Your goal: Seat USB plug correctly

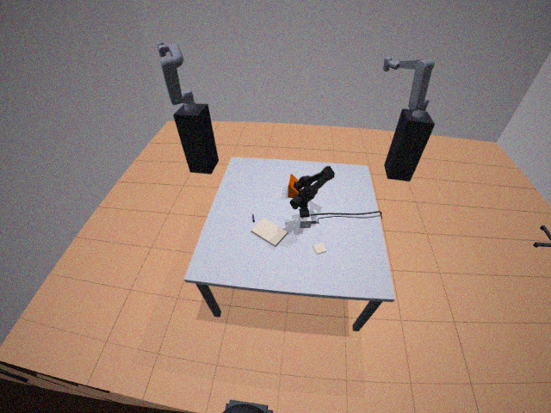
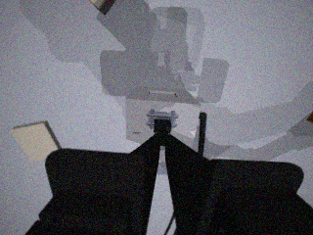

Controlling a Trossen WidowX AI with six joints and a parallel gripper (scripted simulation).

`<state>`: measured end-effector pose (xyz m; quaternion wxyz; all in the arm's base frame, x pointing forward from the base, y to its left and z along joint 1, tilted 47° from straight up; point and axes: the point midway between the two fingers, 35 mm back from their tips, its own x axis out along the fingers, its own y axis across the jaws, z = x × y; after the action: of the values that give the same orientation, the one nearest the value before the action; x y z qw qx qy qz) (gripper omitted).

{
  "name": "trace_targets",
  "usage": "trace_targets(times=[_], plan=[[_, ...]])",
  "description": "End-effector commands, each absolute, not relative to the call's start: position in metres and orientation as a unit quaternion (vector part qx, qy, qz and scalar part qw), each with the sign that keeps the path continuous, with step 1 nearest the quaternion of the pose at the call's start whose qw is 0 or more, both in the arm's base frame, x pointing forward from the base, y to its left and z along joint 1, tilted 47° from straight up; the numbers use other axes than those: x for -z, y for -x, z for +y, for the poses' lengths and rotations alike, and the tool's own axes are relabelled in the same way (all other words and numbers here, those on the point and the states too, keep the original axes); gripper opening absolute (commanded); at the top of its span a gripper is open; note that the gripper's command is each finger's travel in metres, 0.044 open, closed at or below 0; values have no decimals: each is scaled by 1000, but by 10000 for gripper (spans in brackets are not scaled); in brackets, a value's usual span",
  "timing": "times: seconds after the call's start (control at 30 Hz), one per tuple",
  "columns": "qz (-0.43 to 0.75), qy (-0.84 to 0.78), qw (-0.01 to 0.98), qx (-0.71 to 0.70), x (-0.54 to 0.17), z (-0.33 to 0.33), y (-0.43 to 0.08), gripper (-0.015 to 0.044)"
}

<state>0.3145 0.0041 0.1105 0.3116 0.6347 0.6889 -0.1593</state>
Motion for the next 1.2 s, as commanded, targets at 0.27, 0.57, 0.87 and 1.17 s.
trace_targets(times=[0.27, 0.57, 0.87, 1.17], plan=[[689, -636, 310, 159, -109, 6, -314, 0], [689, -636, 310, 159, -109, 6, -315, 0], [689, -636, 310, 159, -108, 7, -315, 0], [689, -636, 310, 159, -107, 8, -315, 0]])
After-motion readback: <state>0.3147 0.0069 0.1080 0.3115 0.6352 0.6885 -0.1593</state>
